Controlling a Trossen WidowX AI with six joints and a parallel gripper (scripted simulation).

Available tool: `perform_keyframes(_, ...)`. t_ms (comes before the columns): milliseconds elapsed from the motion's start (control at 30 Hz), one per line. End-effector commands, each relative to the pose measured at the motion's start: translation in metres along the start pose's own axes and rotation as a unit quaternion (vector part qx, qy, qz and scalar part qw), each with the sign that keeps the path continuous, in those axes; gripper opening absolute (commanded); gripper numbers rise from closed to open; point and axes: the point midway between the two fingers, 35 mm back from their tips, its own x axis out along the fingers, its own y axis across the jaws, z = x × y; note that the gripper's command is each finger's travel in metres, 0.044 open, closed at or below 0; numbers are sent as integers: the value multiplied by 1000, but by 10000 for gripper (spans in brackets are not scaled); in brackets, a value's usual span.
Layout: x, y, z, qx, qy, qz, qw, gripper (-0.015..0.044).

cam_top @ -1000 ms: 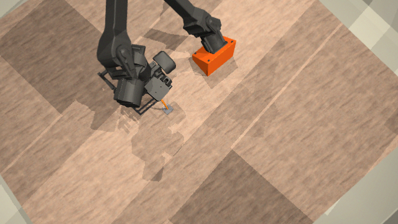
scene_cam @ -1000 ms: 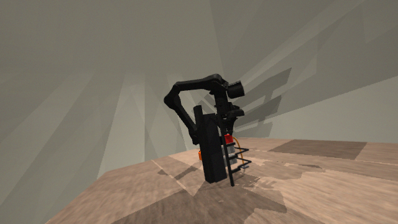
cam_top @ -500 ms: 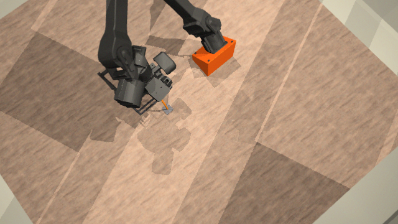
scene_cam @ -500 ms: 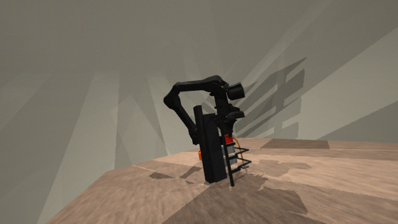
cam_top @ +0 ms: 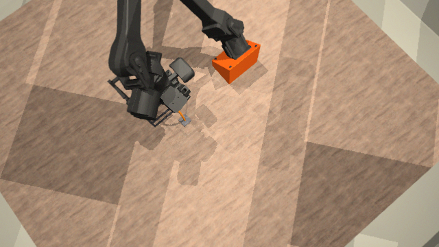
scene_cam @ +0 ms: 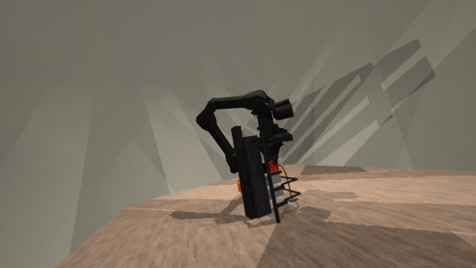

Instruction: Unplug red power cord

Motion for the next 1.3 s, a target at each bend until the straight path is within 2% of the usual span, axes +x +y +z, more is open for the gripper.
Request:
perform_keyframes(0, -1, -1, 16, -2, -9, -1, 1000, 0)
perform_keyframes(700, -5, 1, 50, -2, -10, -2, 1000, 0)
perform_keyframes(900, -6, -1, 42, 3, -14, -5, 1000, 157)
perform_keyframes(1267, -8, -1, 42, 1, -11, -3, 1000, 160)
